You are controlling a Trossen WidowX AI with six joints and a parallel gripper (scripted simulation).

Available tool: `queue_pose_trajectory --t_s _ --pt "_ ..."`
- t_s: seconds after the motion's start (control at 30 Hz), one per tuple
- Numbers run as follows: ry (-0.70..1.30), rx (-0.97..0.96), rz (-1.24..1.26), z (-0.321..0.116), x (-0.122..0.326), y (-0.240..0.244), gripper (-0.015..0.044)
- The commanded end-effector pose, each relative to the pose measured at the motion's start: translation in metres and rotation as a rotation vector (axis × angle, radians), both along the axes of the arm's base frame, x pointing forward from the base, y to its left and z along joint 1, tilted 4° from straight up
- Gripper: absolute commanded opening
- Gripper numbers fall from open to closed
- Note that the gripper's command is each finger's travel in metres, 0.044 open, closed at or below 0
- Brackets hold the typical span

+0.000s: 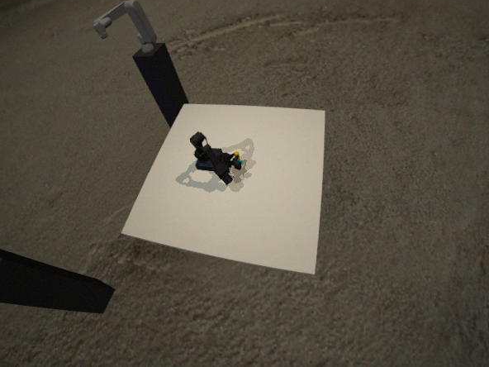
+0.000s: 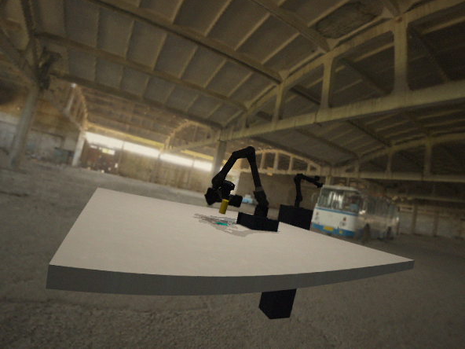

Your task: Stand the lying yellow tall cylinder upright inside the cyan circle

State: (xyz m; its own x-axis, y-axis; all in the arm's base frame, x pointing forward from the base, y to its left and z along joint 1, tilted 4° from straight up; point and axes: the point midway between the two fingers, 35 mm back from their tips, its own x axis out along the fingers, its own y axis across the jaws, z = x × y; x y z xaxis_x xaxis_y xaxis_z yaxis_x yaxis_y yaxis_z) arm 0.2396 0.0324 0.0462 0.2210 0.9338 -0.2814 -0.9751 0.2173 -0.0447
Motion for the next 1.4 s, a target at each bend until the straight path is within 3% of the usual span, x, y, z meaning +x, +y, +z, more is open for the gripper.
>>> queue_pose_trajectory --t_s 0.0,0.77,1.13,1.37 --pt "-0.009 -0.014 0.019 -0.02 -0.003 0.0 0.0105" --pt "-0.02 -0.031 0.034 -0.044 -0.008 0.007 0.0105" --pt "-0.02 -0.031 0.034 -0.044 -0.008 0.007 0.0394" --pt "-0.01 -0.02 0.024 -0.034 -0.007 0.006 0.04"
